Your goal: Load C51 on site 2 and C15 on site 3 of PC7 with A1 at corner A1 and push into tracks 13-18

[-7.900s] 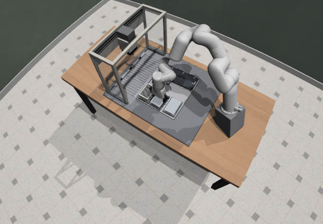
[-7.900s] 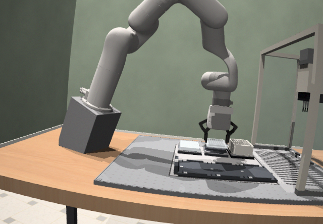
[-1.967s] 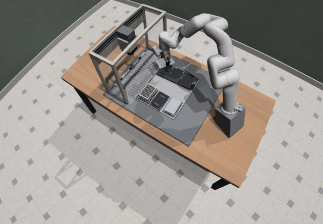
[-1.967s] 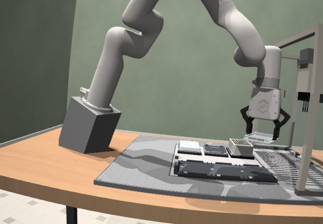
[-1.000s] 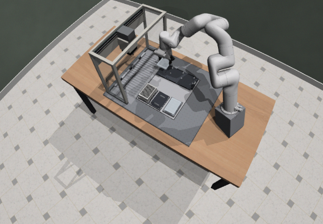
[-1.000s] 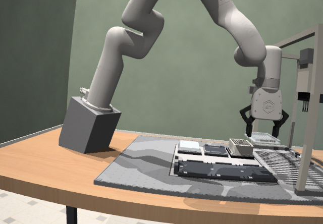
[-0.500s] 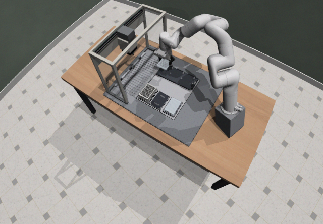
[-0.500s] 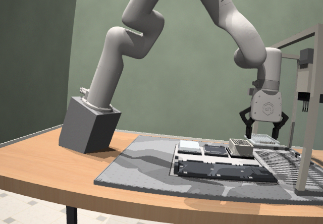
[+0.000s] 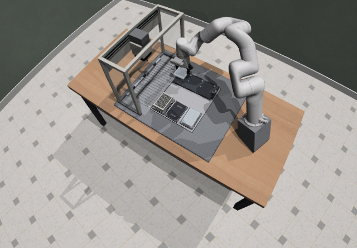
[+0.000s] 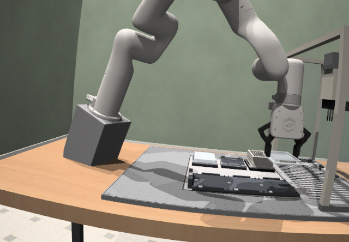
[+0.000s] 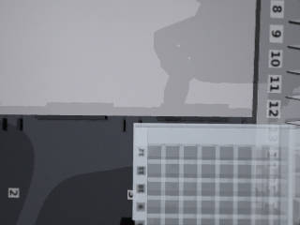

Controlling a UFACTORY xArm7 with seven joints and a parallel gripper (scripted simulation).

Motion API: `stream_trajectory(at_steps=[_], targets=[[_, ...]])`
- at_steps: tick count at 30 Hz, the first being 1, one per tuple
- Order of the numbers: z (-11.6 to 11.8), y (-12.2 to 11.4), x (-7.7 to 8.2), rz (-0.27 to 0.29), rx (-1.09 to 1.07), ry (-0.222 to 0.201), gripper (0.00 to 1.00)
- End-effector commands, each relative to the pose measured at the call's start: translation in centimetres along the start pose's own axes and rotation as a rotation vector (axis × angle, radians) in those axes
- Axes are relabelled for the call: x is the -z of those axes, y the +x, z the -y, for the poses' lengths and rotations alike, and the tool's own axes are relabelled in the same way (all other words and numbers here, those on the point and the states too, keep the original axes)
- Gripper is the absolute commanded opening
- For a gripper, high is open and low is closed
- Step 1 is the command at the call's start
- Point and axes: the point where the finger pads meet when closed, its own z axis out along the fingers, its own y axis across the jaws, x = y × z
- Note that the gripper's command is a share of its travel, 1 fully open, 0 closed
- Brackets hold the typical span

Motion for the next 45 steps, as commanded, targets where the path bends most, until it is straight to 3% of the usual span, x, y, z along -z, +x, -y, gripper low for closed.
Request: stream_trajectory(at_steps=[1, 45], targets=[[-0.2, 0.0, -0.6, 0.002, 0.0, -0.004, 0.0], [-0.2, 0.0, -6.8, 0.001, 0.0, -0.004, 0.0]])
